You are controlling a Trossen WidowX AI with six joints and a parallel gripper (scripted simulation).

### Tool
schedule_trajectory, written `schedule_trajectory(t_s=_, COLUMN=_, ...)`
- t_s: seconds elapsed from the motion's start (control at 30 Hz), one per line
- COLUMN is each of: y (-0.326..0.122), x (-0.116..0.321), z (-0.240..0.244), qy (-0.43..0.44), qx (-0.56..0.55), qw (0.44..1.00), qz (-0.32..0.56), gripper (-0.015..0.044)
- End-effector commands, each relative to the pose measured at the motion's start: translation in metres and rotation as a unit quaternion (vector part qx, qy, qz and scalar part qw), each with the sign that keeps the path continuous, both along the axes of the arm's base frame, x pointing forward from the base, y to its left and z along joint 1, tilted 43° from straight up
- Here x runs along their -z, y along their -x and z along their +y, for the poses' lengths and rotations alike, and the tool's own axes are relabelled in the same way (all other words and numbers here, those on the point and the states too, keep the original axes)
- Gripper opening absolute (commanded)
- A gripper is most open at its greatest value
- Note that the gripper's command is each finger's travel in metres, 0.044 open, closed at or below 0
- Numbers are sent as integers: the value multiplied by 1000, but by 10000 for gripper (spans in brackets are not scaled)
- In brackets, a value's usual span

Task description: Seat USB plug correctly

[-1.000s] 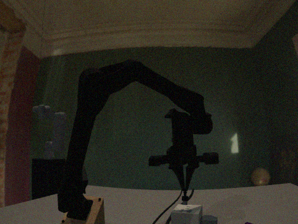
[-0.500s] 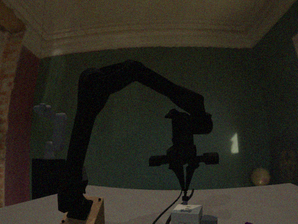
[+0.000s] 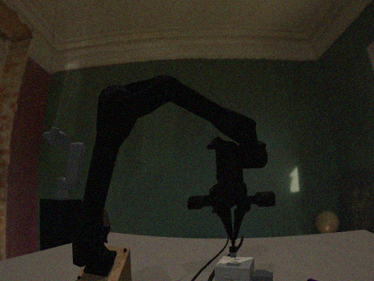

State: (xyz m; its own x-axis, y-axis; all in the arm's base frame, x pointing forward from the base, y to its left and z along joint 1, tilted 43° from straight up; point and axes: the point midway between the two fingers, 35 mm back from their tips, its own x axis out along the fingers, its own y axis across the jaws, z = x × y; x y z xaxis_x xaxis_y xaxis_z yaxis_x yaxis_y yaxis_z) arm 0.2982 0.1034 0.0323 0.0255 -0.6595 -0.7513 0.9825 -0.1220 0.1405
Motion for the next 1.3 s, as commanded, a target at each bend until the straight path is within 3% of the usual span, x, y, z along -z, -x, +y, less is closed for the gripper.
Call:
schedule_trajectory(t_s=0.0, y=2, x=2, z=0, qy=-3, qx=0, qw=1000, qz=3, gripper=0)
schedule_trajectory(t_s=1.27, y=1, x=6, z=-2, qy=-16, qx=2, qw=1000, qz=-2, gripper=0)
